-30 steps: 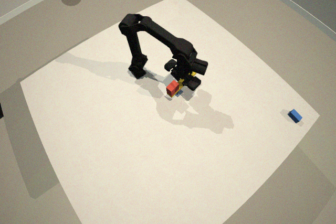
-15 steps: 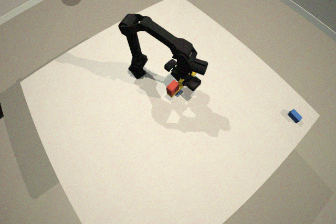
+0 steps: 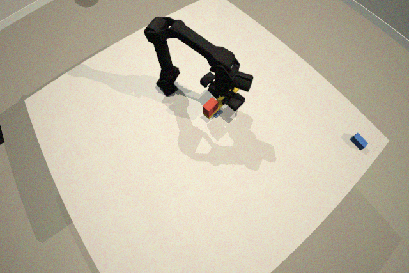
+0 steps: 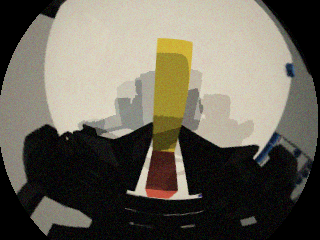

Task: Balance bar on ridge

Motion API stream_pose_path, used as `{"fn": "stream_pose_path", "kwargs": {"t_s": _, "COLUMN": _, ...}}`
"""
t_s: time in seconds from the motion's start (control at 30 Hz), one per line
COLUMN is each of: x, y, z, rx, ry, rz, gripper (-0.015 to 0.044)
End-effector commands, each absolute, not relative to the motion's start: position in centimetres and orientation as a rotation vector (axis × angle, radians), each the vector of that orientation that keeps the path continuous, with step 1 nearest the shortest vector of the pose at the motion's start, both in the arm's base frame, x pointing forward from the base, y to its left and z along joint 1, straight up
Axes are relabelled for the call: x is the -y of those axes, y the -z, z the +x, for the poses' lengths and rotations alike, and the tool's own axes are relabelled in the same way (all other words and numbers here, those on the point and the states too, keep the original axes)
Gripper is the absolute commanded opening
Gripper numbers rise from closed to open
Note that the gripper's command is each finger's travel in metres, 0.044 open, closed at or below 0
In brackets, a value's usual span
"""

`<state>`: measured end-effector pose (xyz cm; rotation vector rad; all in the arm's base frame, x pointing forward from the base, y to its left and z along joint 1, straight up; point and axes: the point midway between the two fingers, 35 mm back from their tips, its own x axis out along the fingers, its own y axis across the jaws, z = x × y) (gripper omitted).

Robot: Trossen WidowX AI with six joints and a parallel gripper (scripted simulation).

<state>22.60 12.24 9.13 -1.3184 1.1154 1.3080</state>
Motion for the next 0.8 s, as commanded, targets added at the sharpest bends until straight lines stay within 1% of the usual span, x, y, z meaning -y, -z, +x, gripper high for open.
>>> {"fn": "stream_pose_path", "kwargs": {"t_s": 0.0, "x": -12.24, "y": -8.90, "z": 22.62, "rx": -1.115, "ry": -1.308, "rz": -1.320, "gripper": 0.0000}}
{"fn": "stream_pose_path", "kwargs": {"t_s": 0.77, "x": -12.27, "y": -9.03, "z": 22.60, "rx": -1.115, "ry": -1.308, "rz": -1.320, "gripper": 0.0000}}
